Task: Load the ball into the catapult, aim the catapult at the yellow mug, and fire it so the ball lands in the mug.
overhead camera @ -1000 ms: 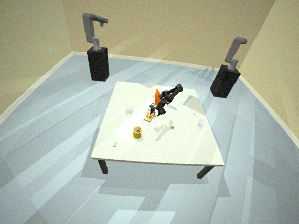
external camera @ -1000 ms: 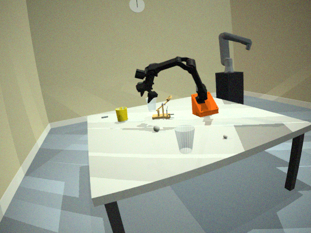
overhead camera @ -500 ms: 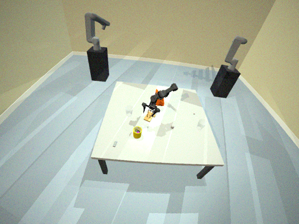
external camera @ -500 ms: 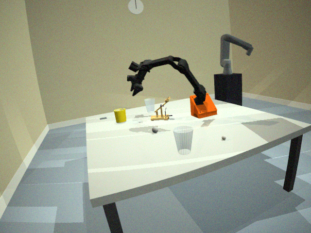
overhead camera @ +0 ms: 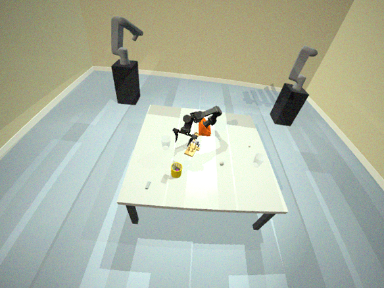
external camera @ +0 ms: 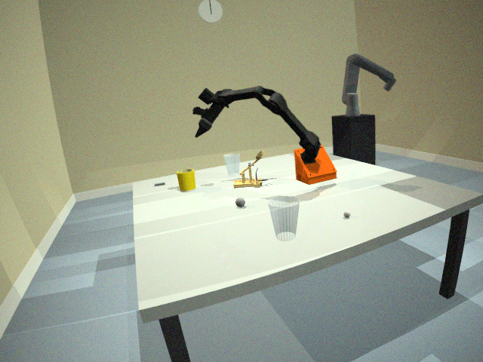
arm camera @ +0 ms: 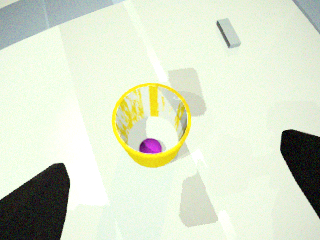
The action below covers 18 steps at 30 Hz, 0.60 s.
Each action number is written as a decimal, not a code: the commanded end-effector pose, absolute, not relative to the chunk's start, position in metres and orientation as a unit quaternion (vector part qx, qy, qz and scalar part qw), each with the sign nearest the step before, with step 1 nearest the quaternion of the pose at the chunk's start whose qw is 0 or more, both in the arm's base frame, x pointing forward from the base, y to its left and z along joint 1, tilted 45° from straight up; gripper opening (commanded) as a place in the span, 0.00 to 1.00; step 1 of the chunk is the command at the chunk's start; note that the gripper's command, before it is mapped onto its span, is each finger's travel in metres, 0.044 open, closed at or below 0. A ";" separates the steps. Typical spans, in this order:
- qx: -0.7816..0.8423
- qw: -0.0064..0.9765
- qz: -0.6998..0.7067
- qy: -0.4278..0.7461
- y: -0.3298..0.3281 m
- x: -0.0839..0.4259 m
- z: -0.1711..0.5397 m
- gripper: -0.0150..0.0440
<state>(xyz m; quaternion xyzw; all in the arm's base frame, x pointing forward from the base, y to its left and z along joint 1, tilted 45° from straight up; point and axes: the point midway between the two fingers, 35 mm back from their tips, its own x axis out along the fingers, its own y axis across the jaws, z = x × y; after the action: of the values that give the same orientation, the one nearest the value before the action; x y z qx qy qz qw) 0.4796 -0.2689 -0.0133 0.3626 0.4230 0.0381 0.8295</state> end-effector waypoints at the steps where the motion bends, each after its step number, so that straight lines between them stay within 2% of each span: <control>1: 0.364 0.831 0.043 0.418 -0.268 0.488 -0.011 1.00; 18: 0.363 0.832 0.045 0.418 -0.265 0.486 -0.008 1.00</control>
<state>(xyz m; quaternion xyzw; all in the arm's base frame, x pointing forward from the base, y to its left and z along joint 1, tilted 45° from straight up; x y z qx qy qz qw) 0.4876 -0.2671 -0.0112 0.3623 0.4194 0.0427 0.8313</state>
